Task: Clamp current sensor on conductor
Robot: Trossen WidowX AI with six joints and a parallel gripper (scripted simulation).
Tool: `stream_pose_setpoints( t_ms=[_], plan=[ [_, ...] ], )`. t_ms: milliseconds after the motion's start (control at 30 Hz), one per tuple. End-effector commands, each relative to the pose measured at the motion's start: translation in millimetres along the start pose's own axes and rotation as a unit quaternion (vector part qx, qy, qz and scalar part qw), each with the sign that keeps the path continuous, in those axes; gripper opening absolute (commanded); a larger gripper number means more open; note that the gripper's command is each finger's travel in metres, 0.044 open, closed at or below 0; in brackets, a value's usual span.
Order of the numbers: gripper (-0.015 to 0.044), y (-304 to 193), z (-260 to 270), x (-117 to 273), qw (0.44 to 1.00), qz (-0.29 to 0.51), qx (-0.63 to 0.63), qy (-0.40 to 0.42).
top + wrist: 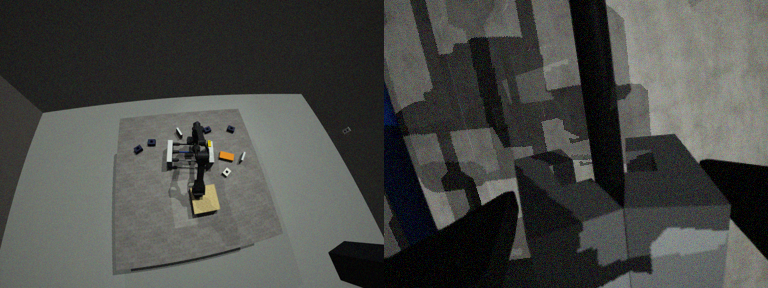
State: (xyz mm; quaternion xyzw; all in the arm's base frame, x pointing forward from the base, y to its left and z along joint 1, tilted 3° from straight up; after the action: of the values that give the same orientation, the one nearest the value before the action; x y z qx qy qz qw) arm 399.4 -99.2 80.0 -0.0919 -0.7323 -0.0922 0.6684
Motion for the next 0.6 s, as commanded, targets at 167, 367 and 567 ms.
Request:
stream_pose_setpoints(
  t_ms=[167,367,567],
  plan=[
    [0.0440,-0.4,2.0,-17.0,1.000,0.002,-0.002,0.007],
    [0.0427,0.0,1.1,-12.4,1.000,0.000,0.000,0.003],
    [0.0387,0.0,1.1,-12.4,1.000,0.000,0.000,0.003]
  ],
)
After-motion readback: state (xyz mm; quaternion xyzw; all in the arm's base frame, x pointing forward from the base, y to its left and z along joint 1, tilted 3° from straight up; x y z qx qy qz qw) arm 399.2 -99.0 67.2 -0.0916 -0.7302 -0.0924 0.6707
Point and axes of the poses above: the point midway between the two fingers, 35 mm back from their tips, its own x axis back along the fingers, its own z axis across the jaws, y = z × x, the point moved 2 cm from there along x, back along the fingers
